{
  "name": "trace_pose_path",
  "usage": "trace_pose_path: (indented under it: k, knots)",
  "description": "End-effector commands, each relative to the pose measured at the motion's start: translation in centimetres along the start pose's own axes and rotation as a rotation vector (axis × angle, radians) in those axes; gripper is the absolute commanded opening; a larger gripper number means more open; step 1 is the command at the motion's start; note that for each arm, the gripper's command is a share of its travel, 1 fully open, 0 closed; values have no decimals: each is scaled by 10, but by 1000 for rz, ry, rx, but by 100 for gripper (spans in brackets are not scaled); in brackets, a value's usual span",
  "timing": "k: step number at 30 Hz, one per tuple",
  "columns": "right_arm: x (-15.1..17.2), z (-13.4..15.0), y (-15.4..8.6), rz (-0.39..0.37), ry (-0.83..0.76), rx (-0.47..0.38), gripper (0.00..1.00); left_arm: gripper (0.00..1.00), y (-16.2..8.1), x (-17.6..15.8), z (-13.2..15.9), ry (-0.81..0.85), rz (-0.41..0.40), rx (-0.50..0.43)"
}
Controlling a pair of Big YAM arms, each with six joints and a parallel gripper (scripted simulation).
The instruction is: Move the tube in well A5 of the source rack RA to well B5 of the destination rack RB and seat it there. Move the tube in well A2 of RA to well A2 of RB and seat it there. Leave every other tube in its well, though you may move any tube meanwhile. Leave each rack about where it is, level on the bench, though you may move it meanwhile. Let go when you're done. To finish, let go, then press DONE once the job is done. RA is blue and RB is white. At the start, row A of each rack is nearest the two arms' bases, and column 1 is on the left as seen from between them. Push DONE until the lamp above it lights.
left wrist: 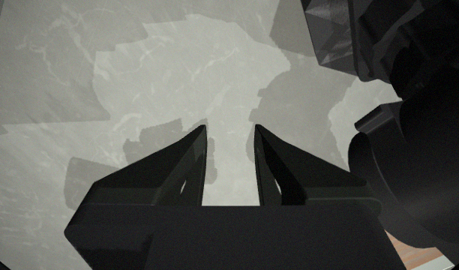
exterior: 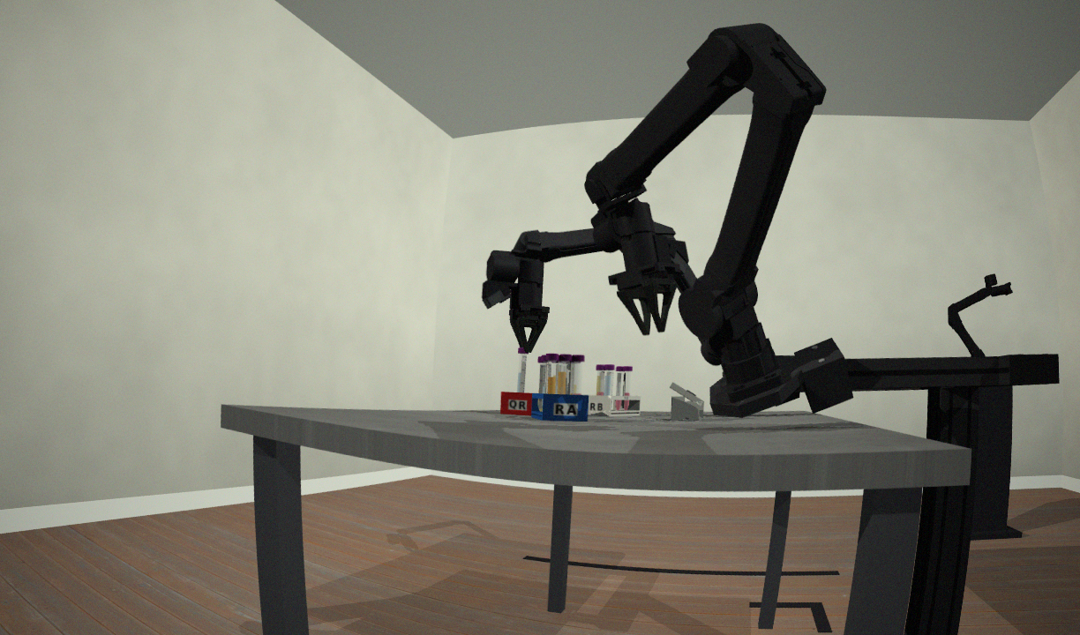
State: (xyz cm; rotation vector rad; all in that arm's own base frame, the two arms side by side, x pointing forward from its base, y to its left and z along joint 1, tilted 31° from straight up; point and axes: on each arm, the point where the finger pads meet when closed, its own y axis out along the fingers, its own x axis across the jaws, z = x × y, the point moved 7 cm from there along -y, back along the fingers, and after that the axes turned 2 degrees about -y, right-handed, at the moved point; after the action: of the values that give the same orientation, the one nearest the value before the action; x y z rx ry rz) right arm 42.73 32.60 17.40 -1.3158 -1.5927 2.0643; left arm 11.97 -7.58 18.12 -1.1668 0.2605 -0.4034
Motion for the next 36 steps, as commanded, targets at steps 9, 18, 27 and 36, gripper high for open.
trace_pose_path:
  k: [9,18,27,36]
  knots:
    - [-1,1,20,3,-8,27,0,30,-10,6,1,-9,-23,-10]
    - [2,1,18,3,-14,24,0,30,-10,6,1,-9,-23,-10]
    - [2,1,18,3,-15,25,0,30,-10,6,1,-9,-23,-10]
    - [2,1,18,3,-15,26,0,30,-10,6,1,-9,-23,-10]
